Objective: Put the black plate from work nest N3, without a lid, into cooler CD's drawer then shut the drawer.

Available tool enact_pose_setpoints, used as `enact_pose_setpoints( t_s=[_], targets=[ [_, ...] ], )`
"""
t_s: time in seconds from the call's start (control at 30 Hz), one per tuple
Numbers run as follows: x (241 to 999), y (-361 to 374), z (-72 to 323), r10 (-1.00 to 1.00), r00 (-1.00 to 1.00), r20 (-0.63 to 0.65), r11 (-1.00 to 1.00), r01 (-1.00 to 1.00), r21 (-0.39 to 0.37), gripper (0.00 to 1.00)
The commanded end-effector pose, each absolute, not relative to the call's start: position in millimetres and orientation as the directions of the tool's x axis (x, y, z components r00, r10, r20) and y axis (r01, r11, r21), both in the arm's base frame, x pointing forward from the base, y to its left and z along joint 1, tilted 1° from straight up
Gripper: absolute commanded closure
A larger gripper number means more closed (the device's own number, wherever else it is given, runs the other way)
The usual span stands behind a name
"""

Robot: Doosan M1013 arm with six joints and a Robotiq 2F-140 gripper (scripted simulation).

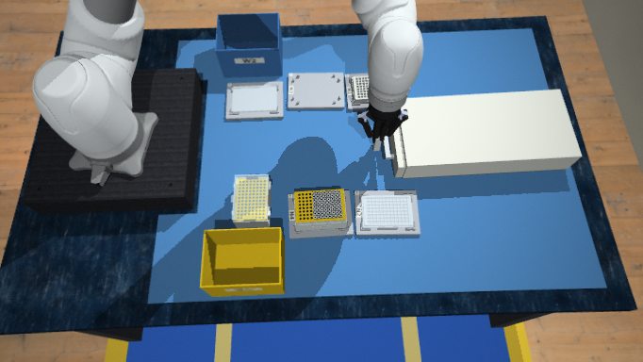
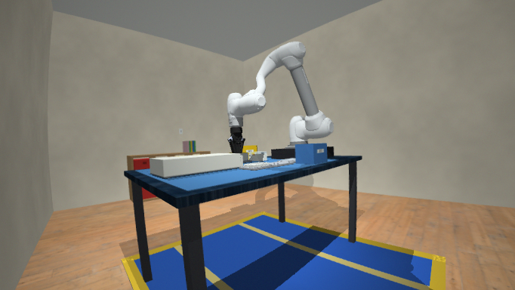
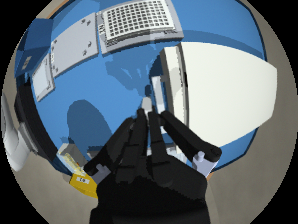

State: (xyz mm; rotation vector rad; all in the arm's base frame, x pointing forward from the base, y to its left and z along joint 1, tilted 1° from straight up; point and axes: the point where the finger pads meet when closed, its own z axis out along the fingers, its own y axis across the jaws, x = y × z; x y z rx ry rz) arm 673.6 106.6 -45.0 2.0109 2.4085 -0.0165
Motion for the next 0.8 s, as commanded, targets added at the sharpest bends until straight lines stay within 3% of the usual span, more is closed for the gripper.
enact_pose_setpoints(
  t_s=[0.0, 0.77],
  targets=[
    [670.0, 106.0, -44.9, 0.984, -0.179, -0.01, 0.178, 0.984, -0.005, 1.0],
    [645.1, 101.5, -44.7, 0.984, -0.179, -0.01, 0.178, 0.984, -0.005, 1.0]
  ],
)
